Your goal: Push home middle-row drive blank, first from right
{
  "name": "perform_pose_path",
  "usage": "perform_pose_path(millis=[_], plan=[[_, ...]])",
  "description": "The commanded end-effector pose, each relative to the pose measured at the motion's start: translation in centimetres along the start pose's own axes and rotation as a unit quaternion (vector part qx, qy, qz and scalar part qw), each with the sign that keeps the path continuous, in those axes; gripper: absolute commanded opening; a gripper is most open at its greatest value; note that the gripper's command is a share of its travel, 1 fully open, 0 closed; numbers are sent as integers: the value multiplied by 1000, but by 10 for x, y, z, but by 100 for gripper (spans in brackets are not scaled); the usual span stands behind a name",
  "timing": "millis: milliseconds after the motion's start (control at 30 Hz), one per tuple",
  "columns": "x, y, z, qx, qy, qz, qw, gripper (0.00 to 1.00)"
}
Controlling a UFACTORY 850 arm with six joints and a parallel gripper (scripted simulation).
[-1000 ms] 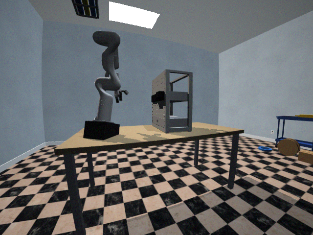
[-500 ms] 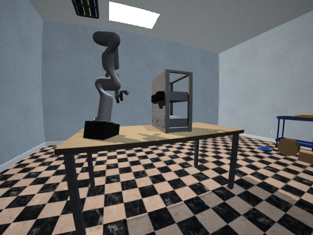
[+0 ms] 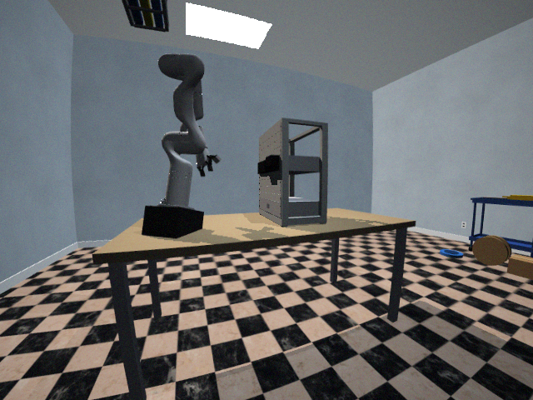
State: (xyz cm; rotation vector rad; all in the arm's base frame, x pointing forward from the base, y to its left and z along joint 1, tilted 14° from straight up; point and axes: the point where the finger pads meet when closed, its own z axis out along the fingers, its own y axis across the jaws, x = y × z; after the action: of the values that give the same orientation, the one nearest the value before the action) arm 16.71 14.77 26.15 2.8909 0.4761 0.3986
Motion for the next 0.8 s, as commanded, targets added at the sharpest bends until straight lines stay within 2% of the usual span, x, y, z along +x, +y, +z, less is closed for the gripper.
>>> perform_pose_path(millis=[0, 100, 167, 367, 667, 767], plan=[[2, 11, 4, -21, -1, -28, 999, 100], [4, 19, 8, -39, -3, -51, 998, 100], [4, 19, 8, -39, -3, -51, 998, 100], [7, 39, 15, -79, -11, -103, 991, 100], [13, 75, 23, -149, -31, -196, 969, 100], [14, 79, 24, -157, -35, -208, 965, 100]])
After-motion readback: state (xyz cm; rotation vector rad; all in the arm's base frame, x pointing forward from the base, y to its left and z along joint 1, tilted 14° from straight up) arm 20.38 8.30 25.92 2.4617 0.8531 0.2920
